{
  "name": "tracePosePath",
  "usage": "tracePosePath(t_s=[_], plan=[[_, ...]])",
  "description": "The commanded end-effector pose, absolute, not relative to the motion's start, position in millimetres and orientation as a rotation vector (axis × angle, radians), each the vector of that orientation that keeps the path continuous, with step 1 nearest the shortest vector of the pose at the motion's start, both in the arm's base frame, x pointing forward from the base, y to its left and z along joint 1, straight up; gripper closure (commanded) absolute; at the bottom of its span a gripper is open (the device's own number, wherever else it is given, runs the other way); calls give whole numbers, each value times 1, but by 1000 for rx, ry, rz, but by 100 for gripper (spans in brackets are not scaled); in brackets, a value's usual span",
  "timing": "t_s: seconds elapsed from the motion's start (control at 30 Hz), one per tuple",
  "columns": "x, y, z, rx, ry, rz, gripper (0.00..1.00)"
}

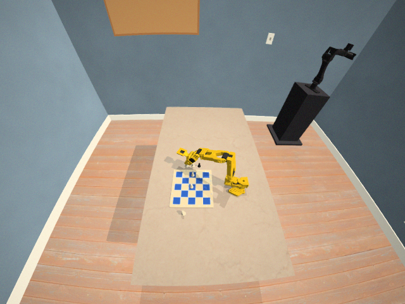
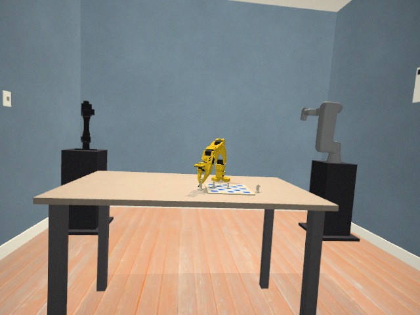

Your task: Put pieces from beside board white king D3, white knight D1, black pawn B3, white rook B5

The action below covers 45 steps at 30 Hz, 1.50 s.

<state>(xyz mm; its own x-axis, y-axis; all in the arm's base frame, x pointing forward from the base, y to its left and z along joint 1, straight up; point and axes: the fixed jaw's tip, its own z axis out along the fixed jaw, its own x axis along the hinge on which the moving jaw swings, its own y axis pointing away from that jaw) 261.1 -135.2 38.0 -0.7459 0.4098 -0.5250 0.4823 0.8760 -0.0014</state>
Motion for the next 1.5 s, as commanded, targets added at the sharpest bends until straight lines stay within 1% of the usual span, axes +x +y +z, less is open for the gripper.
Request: tracePosePath(t_s=[0.0, 0.7, 1.1, 1.47], plan=[[259, -136, 38, 653, 2515, -188, 100], [259, -137, 41, 653, 2516, -189, 100], [258, -138, 54, 654, 2516, -193, 100], [257, -138, 74, 654, 2515, -193, 100]])
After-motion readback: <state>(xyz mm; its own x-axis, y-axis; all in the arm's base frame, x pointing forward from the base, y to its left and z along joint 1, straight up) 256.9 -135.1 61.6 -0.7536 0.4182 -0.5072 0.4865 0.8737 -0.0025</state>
